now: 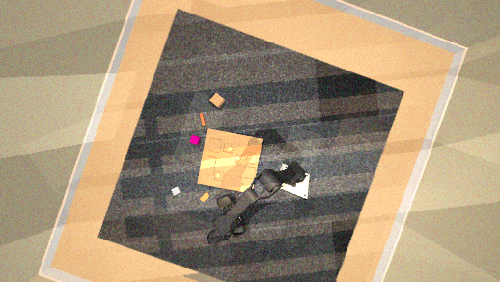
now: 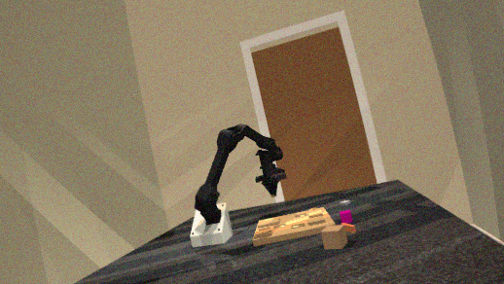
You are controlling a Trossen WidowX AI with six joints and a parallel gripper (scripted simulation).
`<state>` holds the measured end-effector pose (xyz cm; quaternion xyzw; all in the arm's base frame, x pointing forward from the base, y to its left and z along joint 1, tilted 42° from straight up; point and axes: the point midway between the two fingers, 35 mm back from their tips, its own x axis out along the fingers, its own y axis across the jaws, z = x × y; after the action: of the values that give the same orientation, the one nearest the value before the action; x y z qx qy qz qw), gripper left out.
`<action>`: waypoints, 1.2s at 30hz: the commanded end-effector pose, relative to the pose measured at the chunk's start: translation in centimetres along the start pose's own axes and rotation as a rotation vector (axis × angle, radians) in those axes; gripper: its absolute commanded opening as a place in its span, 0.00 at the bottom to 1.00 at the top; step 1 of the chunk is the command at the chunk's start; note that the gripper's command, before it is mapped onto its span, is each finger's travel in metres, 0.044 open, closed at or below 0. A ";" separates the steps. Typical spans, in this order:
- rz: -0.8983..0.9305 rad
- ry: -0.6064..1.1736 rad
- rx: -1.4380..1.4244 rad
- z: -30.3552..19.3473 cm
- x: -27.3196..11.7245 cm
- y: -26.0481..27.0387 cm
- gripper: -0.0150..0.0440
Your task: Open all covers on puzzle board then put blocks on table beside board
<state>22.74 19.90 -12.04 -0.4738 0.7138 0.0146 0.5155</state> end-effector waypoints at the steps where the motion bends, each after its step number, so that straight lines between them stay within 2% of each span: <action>1: 0.004 -0.003 0.010 0.3 0.4 0.2 0.39; 36: 0.004 -0.003 0.010 0.6 6.2 0.1 0.39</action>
<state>23.03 16.56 -16.62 -0.4661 0.7148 0.0111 0.5213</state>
